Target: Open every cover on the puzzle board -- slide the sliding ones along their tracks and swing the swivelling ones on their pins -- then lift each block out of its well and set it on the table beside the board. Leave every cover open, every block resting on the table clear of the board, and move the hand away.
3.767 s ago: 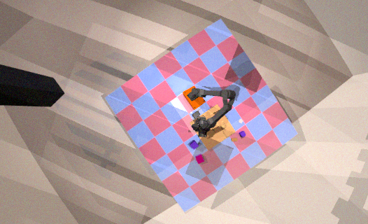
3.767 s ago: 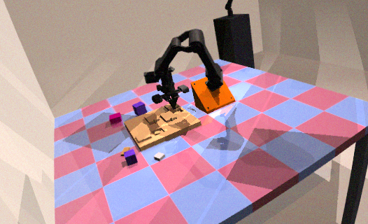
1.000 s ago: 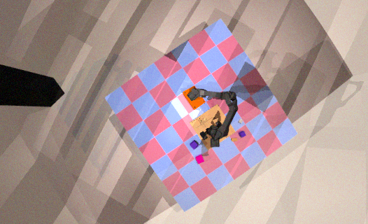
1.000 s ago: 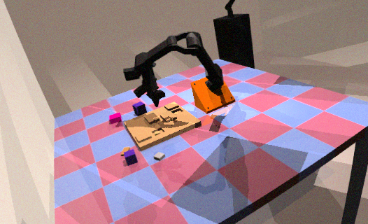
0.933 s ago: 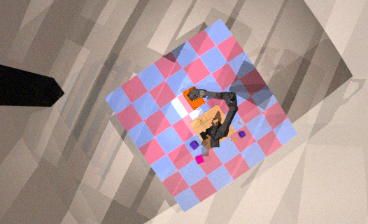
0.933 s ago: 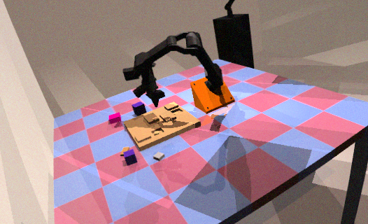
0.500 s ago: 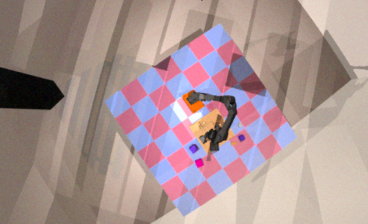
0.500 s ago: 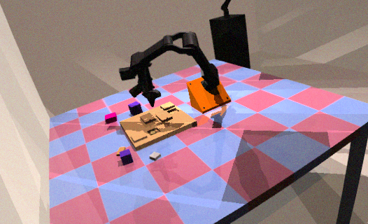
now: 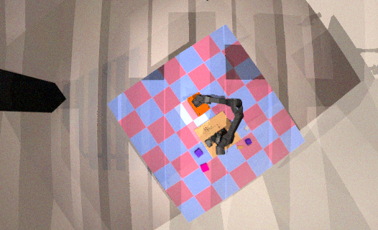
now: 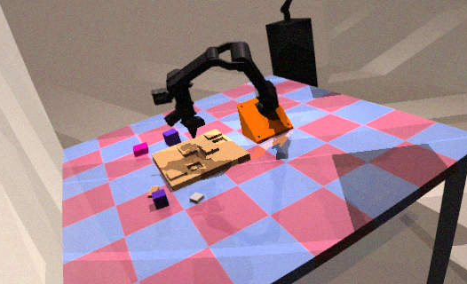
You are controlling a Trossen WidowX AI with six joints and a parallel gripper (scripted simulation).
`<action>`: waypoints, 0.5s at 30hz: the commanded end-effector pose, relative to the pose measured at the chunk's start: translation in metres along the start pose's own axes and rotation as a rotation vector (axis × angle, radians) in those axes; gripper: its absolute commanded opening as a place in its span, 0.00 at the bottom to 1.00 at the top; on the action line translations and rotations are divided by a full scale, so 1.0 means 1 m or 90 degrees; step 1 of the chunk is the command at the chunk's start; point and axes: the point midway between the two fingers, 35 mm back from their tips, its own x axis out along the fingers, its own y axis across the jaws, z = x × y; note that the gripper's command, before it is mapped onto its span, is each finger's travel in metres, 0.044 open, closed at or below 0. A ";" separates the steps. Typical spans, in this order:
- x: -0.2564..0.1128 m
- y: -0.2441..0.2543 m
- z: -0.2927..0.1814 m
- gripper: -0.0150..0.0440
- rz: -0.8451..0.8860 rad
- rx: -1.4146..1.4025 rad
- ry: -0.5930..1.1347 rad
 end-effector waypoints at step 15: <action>0.020 0.001 0.000 0.25 0.004 0.004 0.000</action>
